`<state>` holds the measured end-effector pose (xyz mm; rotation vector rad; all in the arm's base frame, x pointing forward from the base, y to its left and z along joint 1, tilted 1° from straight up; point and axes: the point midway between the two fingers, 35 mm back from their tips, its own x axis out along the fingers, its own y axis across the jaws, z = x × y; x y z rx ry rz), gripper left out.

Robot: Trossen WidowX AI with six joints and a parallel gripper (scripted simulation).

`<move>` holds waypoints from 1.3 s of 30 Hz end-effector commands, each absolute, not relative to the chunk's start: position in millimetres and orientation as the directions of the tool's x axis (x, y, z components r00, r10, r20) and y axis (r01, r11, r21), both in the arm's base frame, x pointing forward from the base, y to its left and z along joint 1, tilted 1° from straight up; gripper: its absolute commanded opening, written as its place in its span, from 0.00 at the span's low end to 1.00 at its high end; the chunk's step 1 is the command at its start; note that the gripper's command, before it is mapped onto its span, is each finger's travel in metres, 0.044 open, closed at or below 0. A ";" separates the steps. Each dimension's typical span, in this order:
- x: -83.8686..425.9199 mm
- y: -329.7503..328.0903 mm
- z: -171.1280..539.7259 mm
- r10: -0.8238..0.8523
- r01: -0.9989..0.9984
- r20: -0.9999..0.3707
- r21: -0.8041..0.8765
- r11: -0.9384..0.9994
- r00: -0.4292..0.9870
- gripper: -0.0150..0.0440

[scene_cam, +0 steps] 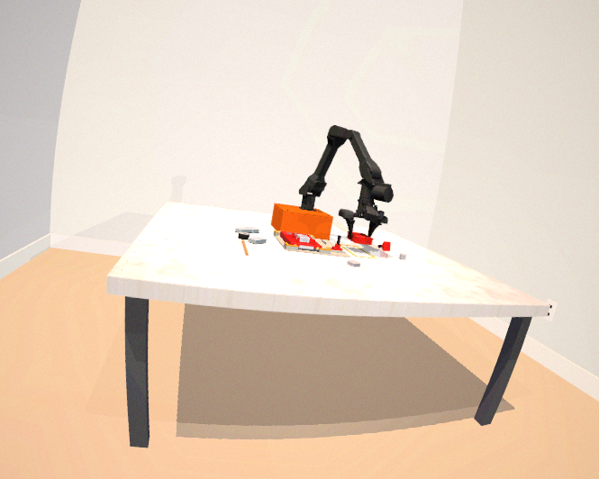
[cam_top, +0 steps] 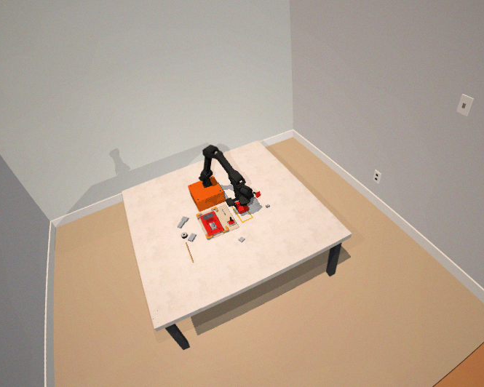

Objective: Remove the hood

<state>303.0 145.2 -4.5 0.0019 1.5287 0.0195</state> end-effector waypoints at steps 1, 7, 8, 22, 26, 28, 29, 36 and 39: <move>302.5 144.2 -9.6 0.008 -0.009 -0.999 0.008 1.000 0.040 0.25; 302.2 144.0 -14.5 0.008 -0.009 -0.999 0.008 1.000 0.040 0.25; 302.2 143.9 -15.3 0.008 -0.009 -0.999 0.008 1.000 0.040 0.25; 301.5 143.5 -23.8 0.008 -0.009 -0.999 0.008 1.000 0.040 0.25; 301.5 143.5 -25.0 0.008 -0.009 -0.999 0.008 1.000 0.040 0.25; 301.6 143.5 -25.9 0.008 -0.009 -0.999 0.008 1.000 0.040 0.25; 301.6 143.5 -26.4 0.008 -0.009 -0.999 0.008 1.000 0.040 0.25; 301.8 143.6 -29.9 0.008 -0.009 -0.999 0.008 1.000 0.040 0.25; 301.9 143.6 -31.3 0.008 -0.009 -0.999 0.008 1.000 0.040 0.25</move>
